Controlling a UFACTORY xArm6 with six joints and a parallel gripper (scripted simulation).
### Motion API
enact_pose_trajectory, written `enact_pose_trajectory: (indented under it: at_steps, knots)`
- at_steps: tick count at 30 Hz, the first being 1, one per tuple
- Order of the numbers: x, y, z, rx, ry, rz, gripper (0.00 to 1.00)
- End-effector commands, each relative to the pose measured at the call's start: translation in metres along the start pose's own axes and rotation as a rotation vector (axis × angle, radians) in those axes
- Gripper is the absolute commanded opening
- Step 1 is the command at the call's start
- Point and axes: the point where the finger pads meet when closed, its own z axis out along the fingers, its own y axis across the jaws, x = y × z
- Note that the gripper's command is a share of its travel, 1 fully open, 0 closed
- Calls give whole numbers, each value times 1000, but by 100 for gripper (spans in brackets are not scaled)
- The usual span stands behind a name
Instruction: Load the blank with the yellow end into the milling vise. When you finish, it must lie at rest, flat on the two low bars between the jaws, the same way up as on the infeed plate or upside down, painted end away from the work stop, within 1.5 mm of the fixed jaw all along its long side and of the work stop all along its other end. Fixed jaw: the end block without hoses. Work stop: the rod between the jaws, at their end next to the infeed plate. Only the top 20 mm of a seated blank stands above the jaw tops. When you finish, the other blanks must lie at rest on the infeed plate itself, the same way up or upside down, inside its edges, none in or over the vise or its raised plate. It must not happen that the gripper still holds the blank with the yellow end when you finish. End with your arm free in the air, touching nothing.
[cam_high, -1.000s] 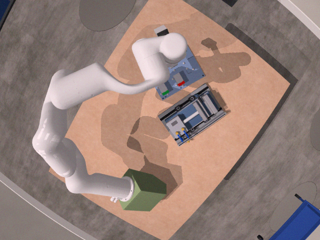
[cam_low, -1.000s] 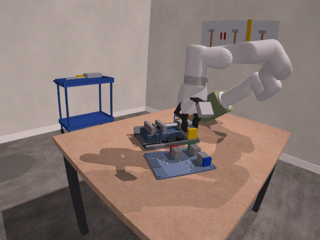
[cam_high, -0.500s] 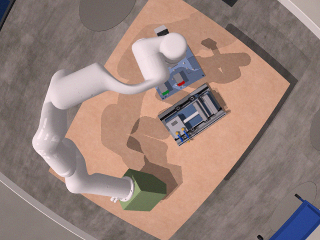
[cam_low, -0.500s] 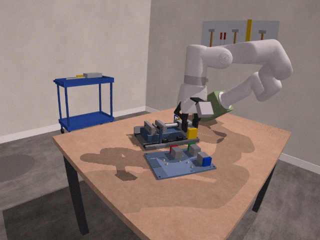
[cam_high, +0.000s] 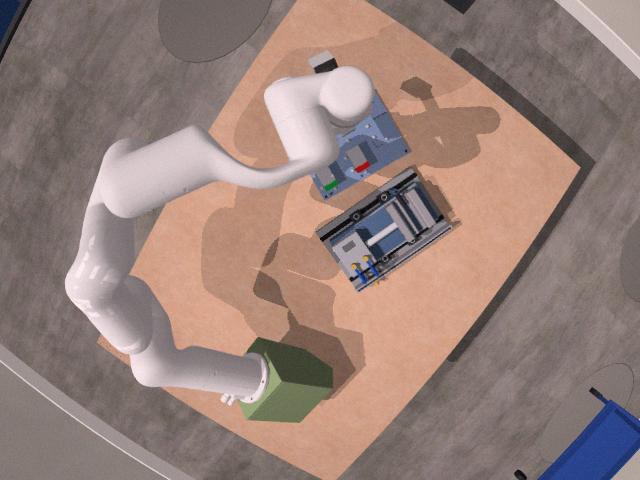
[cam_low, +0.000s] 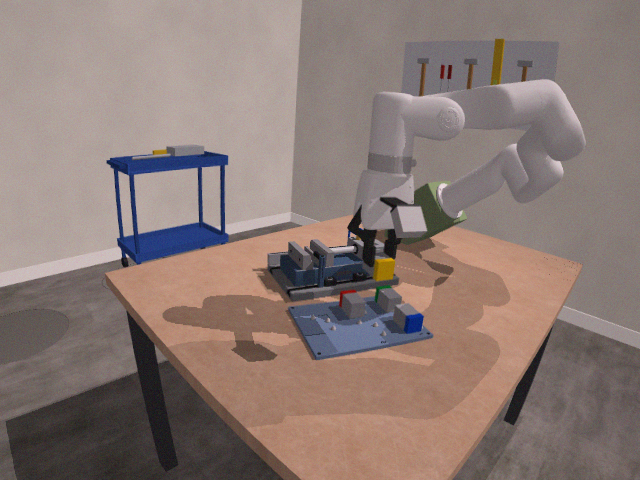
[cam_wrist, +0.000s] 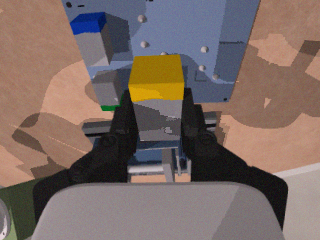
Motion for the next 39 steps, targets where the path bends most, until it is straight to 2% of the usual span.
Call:
enact_pose_trajectory:
  at_steps: [1, 32, 39]
  knots:
    - [1, 1, -1, -4, 1, -1, 0]
    - [1, 1, 2, -4, 1, -1, 0]
    - [1, 1, 3, -4, 1, 160, 0]
